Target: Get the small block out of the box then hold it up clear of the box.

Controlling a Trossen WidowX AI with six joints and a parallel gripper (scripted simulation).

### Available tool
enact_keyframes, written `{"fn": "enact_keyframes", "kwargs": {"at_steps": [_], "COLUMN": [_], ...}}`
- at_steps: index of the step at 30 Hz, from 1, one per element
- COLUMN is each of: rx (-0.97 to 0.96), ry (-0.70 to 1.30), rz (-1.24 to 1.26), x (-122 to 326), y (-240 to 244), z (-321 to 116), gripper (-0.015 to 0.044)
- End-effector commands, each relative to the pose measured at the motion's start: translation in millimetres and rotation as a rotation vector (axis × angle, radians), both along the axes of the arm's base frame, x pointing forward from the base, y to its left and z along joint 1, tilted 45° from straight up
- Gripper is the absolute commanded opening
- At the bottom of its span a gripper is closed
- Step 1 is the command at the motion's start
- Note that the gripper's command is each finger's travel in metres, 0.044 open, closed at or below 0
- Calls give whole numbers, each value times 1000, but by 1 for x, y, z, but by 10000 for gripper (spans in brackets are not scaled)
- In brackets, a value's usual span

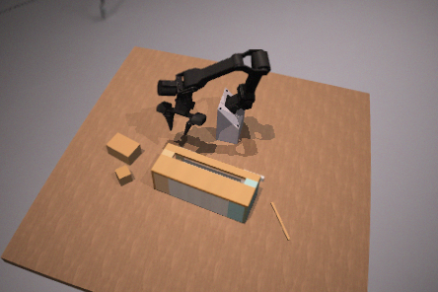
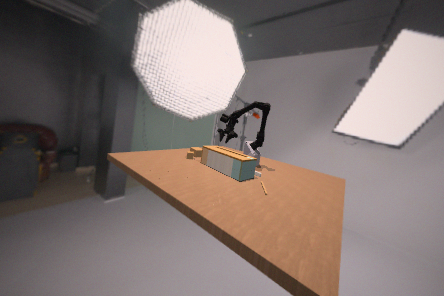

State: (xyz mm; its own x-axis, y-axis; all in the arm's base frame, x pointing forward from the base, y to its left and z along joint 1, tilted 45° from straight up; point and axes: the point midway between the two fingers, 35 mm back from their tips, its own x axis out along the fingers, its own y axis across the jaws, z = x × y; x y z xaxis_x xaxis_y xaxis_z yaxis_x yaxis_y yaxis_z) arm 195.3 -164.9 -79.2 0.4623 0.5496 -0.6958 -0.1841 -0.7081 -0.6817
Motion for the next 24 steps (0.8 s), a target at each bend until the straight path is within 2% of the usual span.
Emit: {"fn": "enact_keyframes", "kwargs": {"at_steps": [1,9,24], "rx": [6,15,15], "ry": [0,1,2], "rz": [-4,-12,-13], "x": [3,10,12], "y": [10,68,76], "z": [-12,-63,-74], "gripper": [285,285,285]}}
